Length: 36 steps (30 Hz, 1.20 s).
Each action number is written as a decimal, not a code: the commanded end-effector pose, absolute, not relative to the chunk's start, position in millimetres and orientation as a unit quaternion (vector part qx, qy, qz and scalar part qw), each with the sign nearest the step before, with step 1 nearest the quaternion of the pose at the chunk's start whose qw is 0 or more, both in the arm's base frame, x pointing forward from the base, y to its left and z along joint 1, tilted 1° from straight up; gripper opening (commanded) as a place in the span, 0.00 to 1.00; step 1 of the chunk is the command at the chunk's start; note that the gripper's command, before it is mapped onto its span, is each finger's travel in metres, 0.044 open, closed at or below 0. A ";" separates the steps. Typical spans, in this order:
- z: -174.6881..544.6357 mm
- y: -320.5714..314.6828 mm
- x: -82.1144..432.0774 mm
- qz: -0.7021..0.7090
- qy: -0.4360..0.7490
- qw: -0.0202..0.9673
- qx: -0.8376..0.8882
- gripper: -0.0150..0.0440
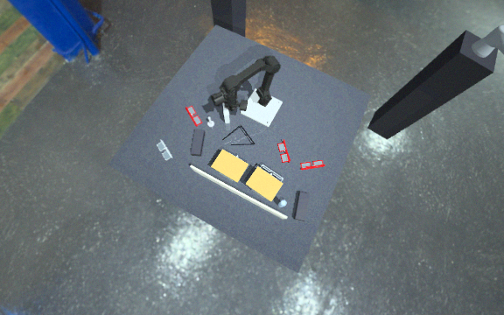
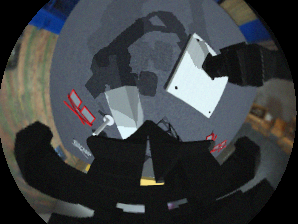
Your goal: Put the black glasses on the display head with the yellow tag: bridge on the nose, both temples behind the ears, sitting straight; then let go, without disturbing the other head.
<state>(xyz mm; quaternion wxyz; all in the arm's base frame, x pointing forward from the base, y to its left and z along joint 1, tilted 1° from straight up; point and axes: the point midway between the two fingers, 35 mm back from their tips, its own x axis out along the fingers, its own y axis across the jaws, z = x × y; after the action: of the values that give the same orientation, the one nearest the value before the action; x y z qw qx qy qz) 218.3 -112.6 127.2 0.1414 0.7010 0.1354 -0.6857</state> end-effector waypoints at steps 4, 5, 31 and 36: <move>111.9 -109.9 215.5 -0.688 0.139 0.136 0.699 0.25; 111.1 -109.8 215.4 -0.688 0.139 0.136 0.699 0.25; 111.4 -119.3 220.1 -0.688 0.138 0.136 0.699 0.25; 111.6 -122.9 221.8 -0.688 0.138 0.137 0.699 0.25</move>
<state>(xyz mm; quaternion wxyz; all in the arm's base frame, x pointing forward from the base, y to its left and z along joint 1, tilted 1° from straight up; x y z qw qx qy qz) 218.9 -119.3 111.3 0.1373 0.6977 0.1375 -0.6896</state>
